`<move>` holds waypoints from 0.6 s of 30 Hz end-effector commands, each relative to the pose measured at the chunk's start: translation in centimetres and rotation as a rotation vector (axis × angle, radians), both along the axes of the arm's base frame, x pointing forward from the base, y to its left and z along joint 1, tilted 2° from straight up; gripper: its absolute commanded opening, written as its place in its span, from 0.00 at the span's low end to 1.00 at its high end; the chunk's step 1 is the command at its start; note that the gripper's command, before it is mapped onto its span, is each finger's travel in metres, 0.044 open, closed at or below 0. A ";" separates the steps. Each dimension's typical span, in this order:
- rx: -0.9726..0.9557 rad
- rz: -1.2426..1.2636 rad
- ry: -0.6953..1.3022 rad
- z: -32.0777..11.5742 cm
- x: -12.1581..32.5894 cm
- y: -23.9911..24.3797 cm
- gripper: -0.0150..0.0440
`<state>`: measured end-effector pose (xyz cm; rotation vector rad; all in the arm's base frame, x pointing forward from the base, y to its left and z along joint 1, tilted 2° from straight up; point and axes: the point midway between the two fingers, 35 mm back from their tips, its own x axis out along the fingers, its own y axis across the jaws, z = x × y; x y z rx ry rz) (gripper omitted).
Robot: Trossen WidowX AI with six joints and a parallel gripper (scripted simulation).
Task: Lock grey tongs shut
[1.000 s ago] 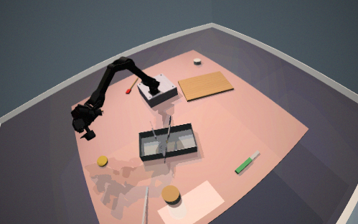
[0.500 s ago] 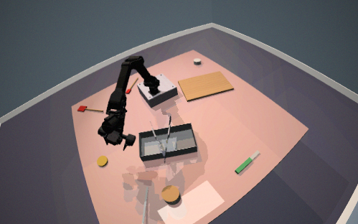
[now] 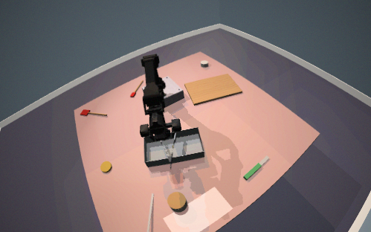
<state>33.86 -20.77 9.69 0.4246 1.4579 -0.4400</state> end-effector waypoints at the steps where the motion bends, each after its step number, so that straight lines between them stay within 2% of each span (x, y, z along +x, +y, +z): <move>1: 0.033 -0.005 0.005 0.5 0.0 1.0 1.00; 18: 0.033 -0.005 0.004 0.0 0.9 0.9 1.00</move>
